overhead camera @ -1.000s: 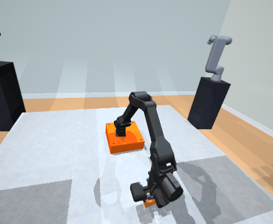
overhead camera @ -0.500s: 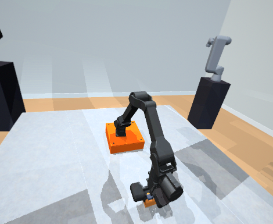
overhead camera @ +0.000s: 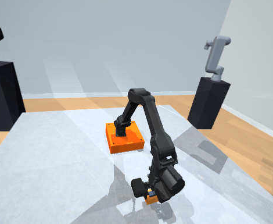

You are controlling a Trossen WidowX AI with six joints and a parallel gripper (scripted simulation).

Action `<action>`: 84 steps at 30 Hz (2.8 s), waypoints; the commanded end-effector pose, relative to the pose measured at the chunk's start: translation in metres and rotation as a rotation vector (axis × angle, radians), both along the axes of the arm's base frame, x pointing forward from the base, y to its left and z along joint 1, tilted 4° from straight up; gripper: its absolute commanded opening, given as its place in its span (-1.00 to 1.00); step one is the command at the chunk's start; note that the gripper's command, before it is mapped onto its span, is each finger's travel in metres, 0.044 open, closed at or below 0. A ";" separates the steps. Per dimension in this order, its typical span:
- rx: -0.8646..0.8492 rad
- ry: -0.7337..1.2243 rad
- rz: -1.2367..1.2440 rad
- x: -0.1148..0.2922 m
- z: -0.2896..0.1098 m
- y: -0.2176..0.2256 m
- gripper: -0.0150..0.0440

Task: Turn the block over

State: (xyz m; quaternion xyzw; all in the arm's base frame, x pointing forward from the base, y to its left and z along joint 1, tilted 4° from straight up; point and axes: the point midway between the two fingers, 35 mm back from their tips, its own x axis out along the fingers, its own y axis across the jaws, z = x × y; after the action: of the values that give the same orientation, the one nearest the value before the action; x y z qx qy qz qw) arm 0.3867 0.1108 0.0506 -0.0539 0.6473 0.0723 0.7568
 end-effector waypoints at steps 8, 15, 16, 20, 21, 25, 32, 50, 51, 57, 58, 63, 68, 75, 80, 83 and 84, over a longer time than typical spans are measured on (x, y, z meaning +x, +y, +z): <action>0.022 -0.154 -0.003 0.001 -0.007 0.000 -0.49; 0.040 -0.257 -0.004 0.001 -0.009 0.000 -0.49; 0.043 -0.271 -0.004 0.001 -0.009 0.000 -0.49; 0.054 -0.330 -0.005 -0.001 -0.009 0.000 -0.49; 0.057 -0.344 -0.005 -0.001 -0.009 0.000 -0.49; 0.068 -0.403 -0.007 -0.003 -0.009 -0.001 -0.49; 0.087 -0.494 -0.011 -0.008 -0.007 -0.002 -0.49; 0.121 -0.693 -0.007 0.008 -0.032 0.003 -0.49; 0.123 -0.707 -0.006 0.008 -0.034 0.003 -0.49; 0.139 -0.793 -0.007 0.009 -0.040 0.004 -0.49; 0.141 -0.808 -0.007 0.009 -0.041 0.004 -0.49; 0.154 -0.879 -0.009 0.006 -0.043 0.003 -0.49; 0.167 -0.950 -0.011 0.002 -0.043 0.001 -0.49; 0.186 -1.047 -0.016 -0.008 -0.039 -0.002 -0.49; 0.191 -1.075 -0.017 -0.009 -0.036 -0.002 -0.49; 0.192 -1.084 -0.017 -0.010 -0.035 -0.002 -0.49; 0.192 -1.084 -0.017 -0.010 -0.035 -0.002 -0.49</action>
State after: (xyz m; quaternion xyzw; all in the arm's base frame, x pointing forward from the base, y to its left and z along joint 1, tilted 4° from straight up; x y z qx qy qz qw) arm 0.3788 0.1095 0.0137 -0.0073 0.1627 0.0882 0.9827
